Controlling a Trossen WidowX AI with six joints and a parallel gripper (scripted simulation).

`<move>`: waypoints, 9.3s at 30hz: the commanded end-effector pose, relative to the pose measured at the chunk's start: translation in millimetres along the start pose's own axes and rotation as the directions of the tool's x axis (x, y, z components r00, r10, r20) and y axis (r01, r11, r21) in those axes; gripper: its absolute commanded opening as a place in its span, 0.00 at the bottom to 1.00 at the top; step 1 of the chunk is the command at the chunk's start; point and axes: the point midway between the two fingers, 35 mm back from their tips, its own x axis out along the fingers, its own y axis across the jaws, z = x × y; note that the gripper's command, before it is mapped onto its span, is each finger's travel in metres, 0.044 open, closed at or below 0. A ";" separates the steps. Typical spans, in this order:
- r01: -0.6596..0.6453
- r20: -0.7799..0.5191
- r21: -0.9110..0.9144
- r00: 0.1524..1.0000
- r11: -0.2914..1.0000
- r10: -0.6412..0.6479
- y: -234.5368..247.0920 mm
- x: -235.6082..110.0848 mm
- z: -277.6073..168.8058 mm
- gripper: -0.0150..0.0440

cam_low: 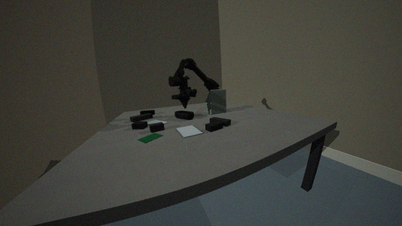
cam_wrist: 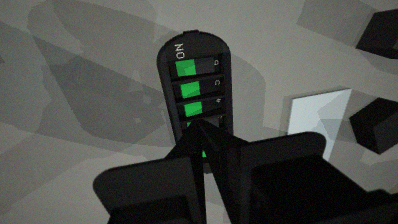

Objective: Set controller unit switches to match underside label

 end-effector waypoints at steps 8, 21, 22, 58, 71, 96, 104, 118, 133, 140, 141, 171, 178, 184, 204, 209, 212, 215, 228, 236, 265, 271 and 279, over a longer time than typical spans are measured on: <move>-0.008 -0.004 -0.009 1.000 1.000 0.008 2.3 19.7 0.7 0.25; -0.008 -0.006 -0.010 1.000 1.000 0.008 2.8 34.3 0.6 0.25; -0.008 -0.006 -0.010 1.000 1.000 0.008 2.8 34.3 0.6 0.25; -0.007 -0.006 -0.009 1.000 1.000 0.007 1.7 -9.8 -39.4 0.25; -0.007 -0.006 -0.009 1.000 1.000 0.007 1.4 10.9 -39.7 0.25; -0.008 -0.008 -0.009 1.000 1.000 0.008 2.6 34.0 -39.9 0.25; -0.008 -0.008 -0.009 1.000 1.000 0.008 2.6 34.0 -39.9 0.25; -0.007 -0.006 -0.009 1.000 1.000 0.007 -2.8 -10.9 -43.9 0.25; -0.007 -0.007 -0.008 1.000 1.000 0.007 -18.8 1.9 -60.2 0.25; -0.007 -0.007 -0.008 1.000 1.000 0.007 -19.0 13.4 -60.2 0.25; -0.007 -0.007 -0.008 1.000 1.000 0.007 -19.0 15.0 -60.2 0.25; -0.008 -0.008 -0.008 1.000 1.000 0.007 -18.4 33.8 -60.2 0.25; -0.006 -0.007 -0.008 1.000 1.000 0.006 -19.1 -11.1 -59.6 0.25; -0.006 -0.006 -0.008 1.000 1.000 0.006 -18.8 -11.3 -56.7 0.25; -0.006 -0.004 -0.009 1.000 1.000 0.006 -8.5 -14.7 -9.0 0.25; -0.006 -0.004 -0.009 1.000 1.000 0.006 -8.5 -14.7 -9.0 0.25; -0.006 -0.004 -0.009 1.000 1.000 0.006 -21.8 -7.2 -9.4 0.25; -0.005 -0.005 -0.008 1.000 1.000 0.005 -47.4 10.0 -9.5 0.25; -0.005 -0.005 -0.007 1.000 1.000 0.005 -52.9 14.2 -9.3 0.25; -0.003 -0.001 -0.004 1.000 1.000 0.003 -52.6 10.4 -9.1 0.30; -0.003 0.000 -0.005 1.000 1.000 0.003 -52.9 -36.8 -8.5 0.25; -0.002 -0.003 -0.007 1.000 1.000 0.002 -53.1 -36.6 -8.8 0.43; -0.002 -0.003 -0.007 1.000 1.000 0.002 -53.1 -36.6 -8.8 0.79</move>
